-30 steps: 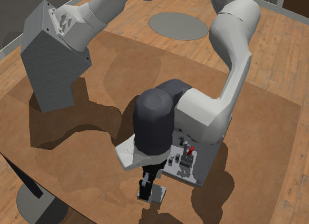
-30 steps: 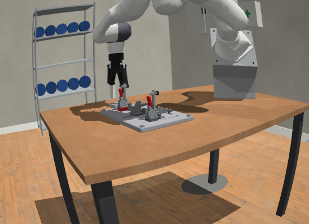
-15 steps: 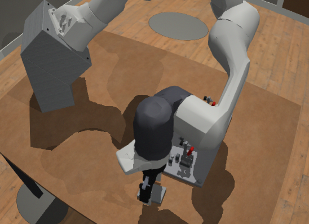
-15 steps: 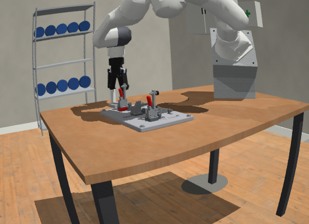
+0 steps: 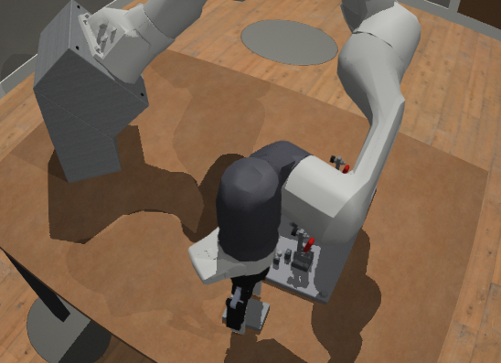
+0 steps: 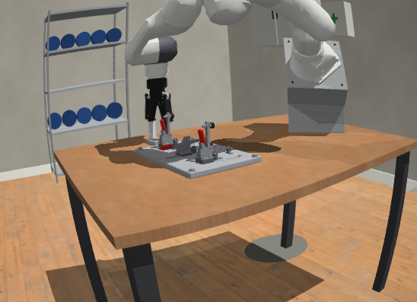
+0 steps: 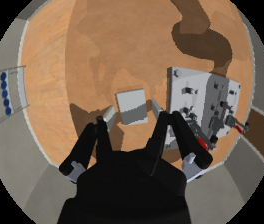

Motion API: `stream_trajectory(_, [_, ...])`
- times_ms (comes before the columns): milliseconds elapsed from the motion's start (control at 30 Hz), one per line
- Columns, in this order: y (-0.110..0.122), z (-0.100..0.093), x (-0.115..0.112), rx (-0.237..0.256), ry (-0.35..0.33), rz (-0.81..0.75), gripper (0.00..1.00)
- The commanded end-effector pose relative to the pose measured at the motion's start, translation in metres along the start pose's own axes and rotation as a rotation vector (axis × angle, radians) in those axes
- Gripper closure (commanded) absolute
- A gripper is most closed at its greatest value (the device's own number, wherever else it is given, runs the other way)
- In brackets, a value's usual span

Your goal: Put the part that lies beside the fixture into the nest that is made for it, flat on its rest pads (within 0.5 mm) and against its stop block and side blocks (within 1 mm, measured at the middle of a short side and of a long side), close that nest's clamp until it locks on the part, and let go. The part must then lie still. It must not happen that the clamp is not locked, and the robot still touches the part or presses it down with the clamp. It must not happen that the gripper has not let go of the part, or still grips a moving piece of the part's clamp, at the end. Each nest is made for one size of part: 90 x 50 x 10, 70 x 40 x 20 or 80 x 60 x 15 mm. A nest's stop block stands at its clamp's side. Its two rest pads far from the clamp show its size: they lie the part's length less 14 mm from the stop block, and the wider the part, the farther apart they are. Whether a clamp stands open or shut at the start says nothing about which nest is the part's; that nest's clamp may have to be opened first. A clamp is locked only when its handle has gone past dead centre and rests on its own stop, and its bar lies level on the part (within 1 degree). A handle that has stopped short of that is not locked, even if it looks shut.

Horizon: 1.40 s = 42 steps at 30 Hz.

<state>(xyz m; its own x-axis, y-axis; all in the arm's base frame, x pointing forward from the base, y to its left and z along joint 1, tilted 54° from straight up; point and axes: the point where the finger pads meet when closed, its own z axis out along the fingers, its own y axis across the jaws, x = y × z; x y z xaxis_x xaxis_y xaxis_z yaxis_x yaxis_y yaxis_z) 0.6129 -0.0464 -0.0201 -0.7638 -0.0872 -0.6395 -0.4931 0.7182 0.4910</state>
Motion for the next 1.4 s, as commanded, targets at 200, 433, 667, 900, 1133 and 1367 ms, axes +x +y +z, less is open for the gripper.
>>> stream_trajectory(200, [-0.0006, 0.0011, -0.0006, 0.002, -0.002, -0.005, 1.0])
stream_trajectory(433, [-0.0006, 0.0011, -0.0006, 0.002, -0.002, -0.005, 1.0])
stream_trajectory(667, [-0.0006, 0.0011, -0.0006, 0.002, -0.002, -0.005, 1.0])
stream_trajectory(900, [-0.0006, 0.0011, -0.0006, 0.002, -0.002, -0.005, 1.0])
stream_trajectory(1133, [-0.0006, 0.0011, -0.0006, 0.002, -0.002, -0.005, 1.0])
stream_trajectory(1367, [-0.0006, 0.0011, -0.0006, 0.002, -0.002, -0.005, 1.0])
